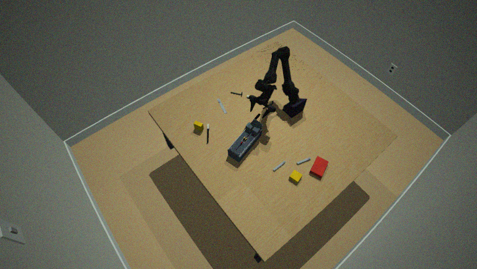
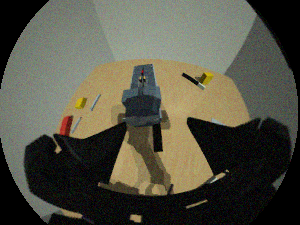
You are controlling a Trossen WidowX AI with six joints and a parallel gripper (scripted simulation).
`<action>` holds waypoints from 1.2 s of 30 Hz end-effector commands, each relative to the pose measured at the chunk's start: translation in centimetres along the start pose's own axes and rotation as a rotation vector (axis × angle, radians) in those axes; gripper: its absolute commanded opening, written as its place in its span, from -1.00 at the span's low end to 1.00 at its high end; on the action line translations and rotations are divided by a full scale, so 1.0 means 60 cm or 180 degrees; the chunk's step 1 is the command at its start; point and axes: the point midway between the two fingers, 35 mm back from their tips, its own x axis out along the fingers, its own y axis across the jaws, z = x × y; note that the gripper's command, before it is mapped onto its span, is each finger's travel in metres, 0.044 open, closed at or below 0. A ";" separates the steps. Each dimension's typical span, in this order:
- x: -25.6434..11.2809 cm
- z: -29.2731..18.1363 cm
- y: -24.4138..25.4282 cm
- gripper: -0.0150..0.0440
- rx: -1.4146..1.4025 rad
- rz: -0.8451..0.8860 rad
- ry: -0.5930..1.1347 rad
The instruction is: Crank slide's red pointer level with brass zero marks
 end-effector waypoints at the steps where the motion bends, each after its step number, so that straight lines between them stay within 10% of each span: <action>1: 0.007 -0.007 -0.001 1.00 0.0000 -0.0002 -0.0017; 36: 0.072 -0.073 -0.002 1.00 -0.0006 -0.0011 -0.0017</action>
